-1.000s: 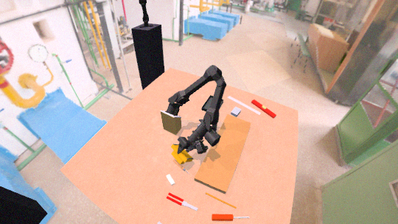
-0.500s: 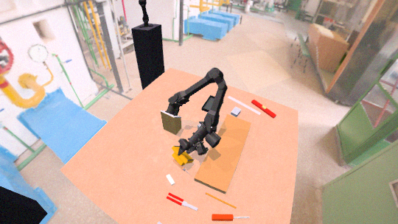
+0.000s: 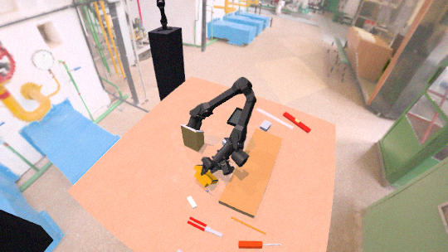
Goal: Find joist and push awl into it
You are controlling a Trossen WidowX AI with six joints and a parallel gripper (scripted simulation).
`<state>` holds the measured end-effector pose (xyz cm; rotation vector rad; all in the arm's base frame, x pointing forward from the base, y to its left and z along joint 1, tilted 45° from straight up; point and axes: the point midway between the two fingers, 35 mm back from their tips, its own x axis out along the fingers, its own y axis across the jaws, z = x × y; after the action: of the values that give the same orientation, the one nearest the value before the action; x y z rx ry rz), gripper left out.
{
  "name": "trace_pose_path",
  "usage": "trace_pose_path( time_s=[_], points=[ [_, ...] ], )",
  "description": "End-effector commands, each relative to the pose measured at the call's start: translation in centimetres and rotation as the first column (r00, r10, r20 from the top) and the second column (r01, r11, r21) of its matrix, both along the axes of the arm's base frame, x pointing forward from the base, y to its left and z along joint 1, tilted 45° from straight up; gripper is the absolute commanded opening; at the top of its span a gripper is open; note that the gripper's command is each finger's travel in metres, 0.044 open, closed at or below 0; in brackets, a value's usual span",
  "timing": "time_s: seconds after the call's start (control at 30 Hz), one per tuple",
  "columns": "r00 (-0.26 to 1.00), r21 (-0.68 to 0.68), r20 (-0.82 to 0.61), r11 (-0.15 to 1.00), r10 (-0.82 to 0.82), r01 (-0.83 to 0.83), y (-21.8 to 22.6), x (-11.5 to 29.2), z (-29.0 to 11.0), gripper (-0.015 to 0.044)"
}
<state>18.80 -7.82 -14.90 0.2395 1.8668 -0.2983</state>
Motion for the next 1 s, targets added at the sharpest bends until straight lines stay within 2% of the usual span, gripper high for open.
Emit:
trace_pose_path(
  time_s=[0.0,0.17,0.97],
  points=[
    [1.0,-0.004,-0.001,1.0,-0.002,0.002,-0.2,0.0,0.0,0.0315],
    [1.0,-0.004,-0.001,1.0,-0.002,0.002,-0.2,0.0,0.1,0.044],
    [1.0,0.0,0.0,1.0,0.0,0.0,-0.2,1.0,3.1,0.044]
  ],
)
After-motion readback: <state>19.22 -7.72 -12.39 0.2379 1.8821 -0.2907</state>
